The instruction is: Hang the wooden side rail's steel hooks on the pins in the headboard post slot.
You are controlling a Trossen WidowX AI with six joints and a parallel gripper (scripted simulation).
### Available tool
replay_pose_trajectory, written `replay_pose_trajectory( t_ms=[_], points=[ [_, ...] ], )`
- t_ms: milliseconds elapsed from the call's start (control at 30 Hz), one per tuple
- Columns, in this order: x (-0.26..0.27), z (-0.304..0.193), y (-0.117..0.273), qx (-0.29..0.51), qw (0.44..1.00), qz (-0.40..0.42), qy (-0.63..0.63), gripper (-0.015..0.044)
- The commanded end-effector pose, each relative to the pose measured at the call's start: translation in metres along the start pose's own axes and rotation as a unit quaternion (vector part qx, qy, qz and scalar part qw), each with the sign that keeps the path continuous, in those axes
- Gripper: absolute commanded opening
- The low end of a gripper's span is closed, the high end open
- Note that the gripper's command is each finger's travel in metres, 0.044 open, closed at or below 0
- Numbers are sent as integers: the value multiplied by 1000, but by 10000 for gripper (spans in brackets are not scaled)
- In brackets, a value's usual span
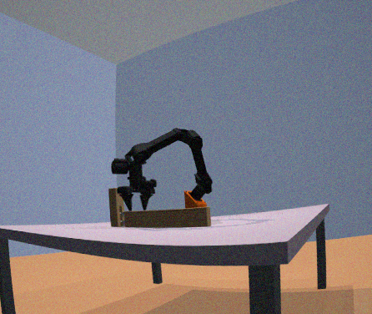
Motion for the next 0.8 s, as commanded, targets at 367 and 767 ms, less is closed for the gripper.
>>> replay_pose_trajectory(
  t_ms=[367,767],
  points=[
    [0,1,-25,-4,1000,0,-4,440],
    [1,1,-44,-5,1000,0,-4,440]
  ],
)
Point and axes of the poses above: the point midway between the two fingers, 35 mm back from their tips, its own y axis back along the fingers, its own x axis across the jaws, z = x × y, the point moved 4 cm from there along y, back along the fingers, and after that the axes turned 11 degrees about -y, right-handed, at the moved point
